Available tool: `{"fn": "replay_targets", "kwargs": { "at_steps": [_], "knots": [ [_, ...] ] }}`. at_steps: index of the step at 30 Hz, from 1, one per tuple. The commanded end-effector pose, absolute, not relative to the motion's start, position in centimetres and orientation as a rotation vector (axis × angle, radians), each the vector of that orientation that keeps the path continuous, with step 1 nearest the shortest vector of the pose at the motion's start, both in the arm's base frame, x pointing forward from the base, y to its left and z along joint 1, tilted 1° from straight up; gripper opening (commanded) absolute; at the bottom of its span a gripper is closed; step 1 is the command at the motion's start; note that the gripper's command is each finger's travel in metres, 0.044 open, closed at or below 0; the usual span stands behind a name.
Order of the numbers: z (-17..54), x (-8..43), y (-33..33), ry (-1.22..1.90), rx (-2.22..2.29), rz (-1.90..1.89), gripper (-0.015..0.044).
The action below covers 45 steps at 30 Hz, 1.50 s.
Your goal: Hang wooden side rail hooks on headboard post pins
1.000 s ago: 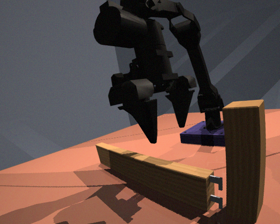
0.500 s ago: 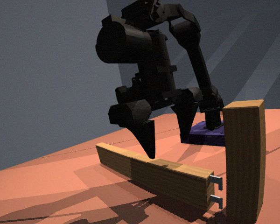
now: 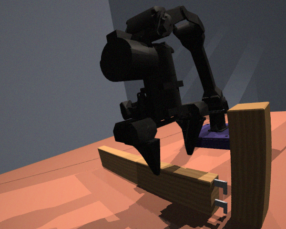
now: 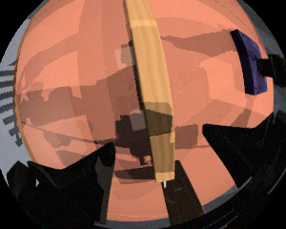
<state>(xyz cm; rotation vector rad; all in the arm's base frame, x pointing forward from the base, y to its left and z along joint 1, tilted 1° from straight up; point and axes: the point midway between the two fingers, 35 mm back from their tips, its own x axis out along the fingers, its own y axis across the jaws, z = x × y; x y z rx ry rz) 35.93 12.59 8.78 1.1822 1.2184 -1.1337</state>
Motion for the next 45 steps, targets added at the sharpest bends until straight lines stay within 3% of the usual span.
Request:
{"fn": "replay_targets", "kwargs": {
  "at_steps": [1, 38, 45],
  "knots": [
    [8.0, 35.8, 12.5, 1.218, 1.177, -1.144, 0.0440],
    [2.4, 35.8, 12.4, 1.218, 1.177, -1.145, 0.0440],
    [2.4, 35.8, 12.4, 1.218, 1.177, -1.145, 0.0256]
  ]
}}
